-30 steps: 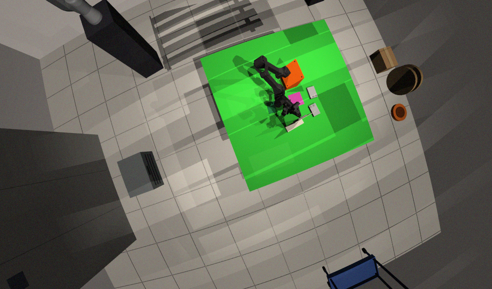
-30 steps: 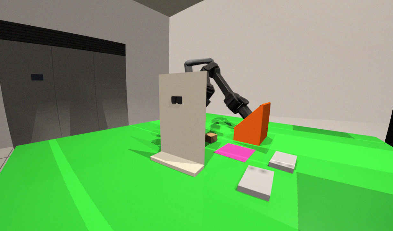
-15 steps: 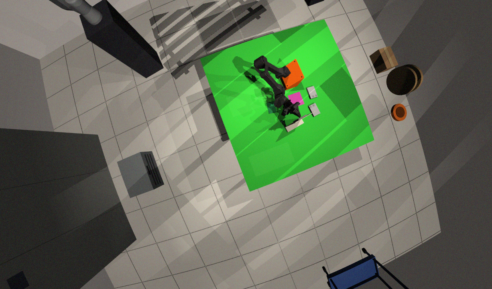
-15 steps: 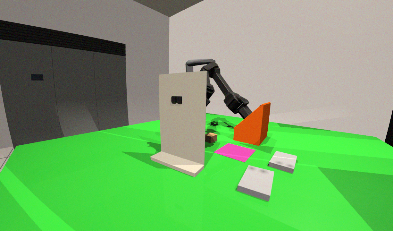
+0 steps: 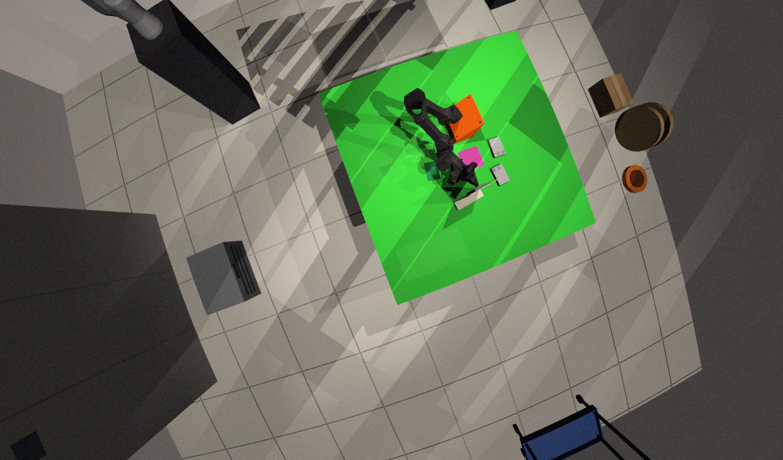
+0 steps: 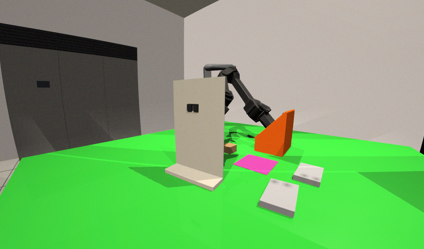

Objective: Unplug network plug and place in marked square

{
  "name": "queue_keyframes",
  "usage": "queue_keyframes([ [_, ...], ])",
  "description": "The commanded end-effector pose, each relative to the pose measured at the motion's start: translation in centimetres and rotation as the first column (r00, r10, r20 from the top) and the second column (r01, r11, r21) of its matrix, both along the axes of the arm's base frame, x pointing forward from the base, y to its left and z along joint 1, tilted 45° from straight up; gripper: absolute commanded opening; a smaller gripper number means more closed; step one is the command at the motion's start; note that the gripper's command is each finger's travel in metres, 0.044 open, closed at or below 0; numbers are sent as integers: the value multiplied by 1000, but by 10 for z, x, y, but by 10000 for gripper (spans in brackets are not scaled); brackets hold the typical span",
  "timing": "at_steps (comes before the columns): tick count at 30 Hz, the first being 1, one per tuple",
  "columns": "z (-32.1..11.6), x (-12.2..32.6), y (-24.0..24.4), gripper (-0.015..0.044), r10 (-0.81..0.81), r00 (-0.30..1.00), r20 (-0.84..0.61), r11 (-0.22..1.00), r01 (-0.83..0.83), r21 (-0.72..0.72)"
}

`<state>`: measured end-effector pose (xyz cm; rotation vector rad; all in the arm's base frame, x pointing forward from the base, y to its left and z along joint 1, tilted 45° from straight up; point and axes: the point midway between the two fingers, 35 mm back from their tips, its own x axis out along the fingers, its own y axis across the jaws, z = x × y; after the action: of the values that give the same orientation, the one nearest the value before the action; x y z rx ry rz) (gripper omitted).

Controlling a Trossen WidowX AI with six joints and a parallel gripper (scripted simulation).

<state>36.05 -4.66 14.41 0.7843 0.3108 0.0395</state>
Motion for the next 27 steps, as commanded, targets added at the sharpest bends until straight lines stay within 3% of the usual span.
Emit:
queue_keyframes([
  [1,0,-2,0,0,-4,1000,-1,1000,4,3],
  [27,1,-14,0,0,-4,1000,-2,1000,4,3],
])
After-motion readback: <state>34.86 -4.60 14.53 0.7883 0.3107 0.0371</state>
